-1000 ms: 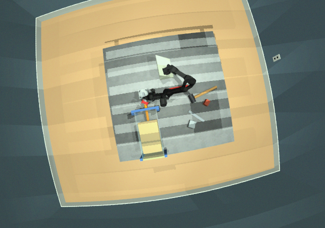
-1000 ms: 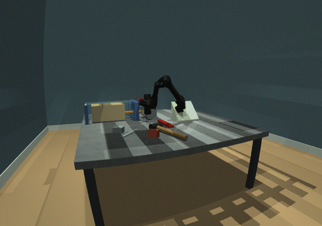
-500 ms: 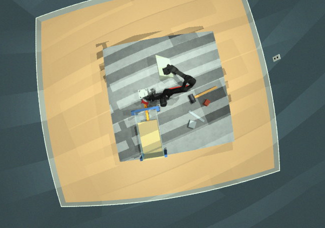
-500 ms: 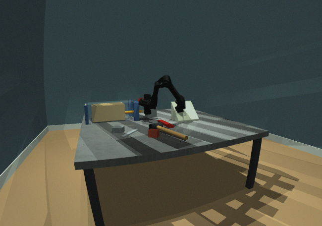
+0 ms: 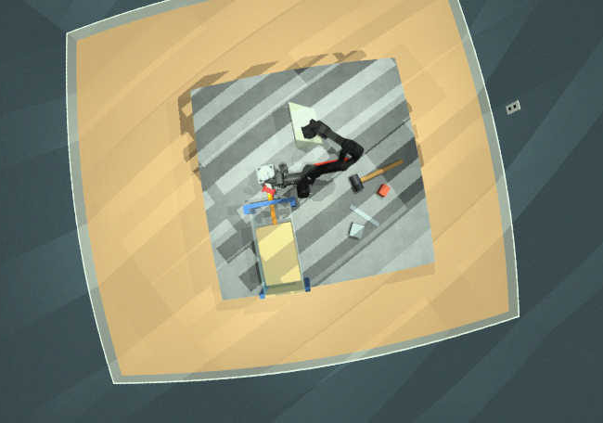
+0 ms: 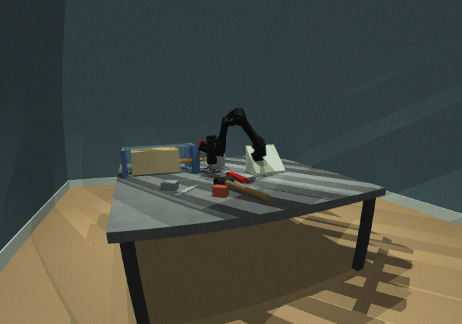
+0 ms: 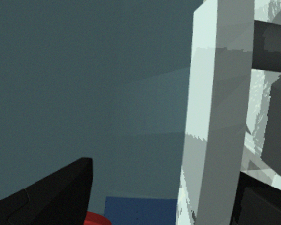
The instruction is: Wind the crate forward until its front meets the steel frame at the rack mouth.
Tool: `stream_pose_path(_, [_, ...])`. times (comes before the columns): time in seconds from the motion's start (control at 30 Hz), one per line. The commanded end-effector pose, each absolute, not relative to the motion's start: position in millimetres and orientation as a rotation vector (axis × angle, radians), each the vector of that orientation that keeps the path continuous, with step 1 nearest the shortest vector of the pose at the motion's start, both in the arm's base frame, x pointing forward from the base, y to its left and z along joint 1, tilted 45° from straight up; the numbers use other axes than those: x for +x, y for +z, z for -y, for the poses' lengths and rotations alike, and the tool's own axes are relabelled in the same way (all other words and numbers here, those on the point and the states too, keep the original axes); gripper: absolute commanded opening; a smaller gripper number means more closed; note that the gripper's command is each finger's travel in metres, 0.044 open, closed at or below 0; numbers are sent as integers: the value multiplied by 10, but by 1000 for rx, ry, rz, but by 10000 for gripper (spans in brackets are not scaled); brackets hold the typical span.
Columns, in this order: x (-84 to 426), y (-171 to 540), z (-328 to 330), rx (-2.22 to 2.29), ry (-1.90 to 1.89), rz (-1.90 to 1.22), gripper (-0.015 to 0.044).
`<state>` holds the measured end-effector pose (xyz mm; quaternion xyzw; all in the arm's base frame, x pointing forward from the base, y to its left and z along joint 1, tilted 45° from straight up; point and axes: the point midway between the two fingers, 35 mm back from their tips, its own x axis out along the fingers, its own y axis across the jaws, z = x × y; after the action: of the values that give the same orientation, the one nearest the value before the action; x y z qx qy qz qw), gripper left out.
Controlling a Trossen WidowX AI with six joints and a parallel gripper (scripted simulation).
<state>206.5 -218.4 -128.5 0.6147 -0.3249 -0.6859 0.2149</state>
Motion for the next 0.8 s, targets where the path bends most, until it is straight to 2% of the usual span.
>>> stream_pose_path(0.0, [2068, -1298, 2179, 1708, -1903, 905, 240])
stream_pose_path(0.77, [2053, -1228, 2240, 1704, -1902, 901, 240])
